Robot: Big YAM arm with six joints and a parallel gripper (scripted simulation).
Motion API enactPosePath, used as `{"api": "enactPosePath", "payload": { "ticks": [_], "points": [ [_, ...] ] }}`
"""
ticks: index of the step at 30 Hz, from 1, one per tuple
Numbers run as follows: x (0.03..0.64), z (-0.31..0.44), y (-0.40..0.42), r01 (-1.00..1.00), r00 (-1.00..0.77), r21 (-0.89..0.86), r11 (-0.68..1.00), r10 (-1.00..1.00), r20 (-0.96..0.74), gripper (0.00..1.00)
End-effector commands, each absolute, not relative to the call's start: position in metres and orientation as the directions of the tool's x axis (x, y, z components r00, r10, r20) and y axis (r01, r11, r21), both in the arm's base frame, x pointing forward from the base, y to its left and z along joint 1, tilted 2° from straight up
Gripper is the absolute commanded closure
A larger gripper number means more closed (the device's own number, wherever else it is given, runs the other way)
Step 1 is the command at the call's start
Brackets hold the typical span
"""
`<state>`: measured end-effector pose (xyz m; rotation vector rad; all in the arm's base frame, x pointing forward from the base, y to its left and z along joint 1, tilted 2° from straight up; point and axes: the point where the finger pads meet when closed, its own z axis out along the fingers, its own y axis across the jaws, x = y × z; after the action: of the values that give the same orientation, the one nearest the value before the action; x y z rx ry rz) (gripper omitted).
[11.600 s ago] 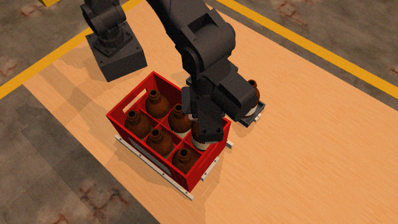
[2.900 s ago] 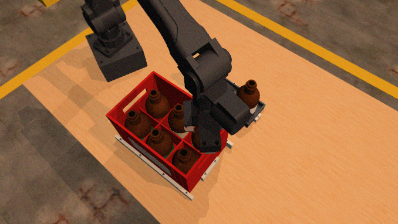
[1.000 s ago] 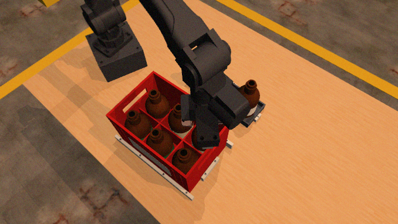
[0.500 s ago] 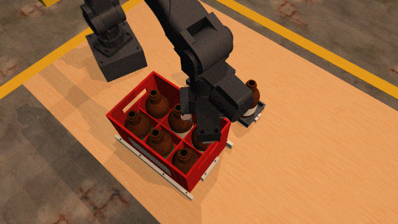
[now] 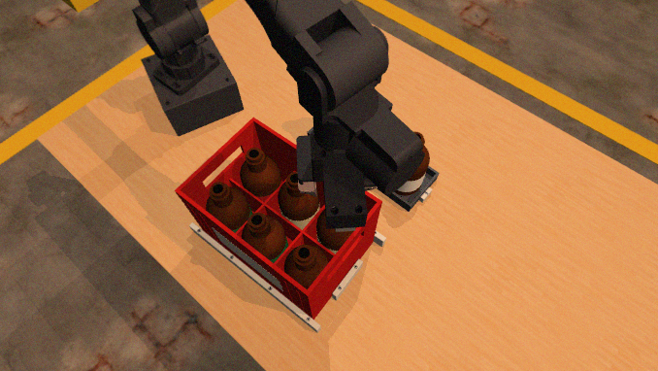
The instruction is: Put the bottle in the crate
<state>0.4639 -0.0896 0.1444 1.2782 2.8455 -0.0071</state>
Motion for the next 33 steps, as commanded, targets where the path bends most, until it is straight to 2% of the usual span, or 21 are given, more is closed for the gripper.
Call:
{"api": "enactPosePath", "payload": {
  "ticks": [1,10,11,33],
  "points": [
    [0.4864,0.1892,-0.0949,0.742,-0.662,0.062,0.668,0.744,-0.097,0.39],
    [0.4875,0.1871,-0.0951,0.742,-0.662,0.060,0.668,0.744,-0.094,0.39],
    [0.4875,0.1871,-0.0951,0.742,-0.662,0.060,0.668,0.744,-0.094,1.00],
    [0.4875,0.1871,-0.0951,0.742,-0.662,0.060,0.668,0.744,-0.094,1.00]
  ]
}}
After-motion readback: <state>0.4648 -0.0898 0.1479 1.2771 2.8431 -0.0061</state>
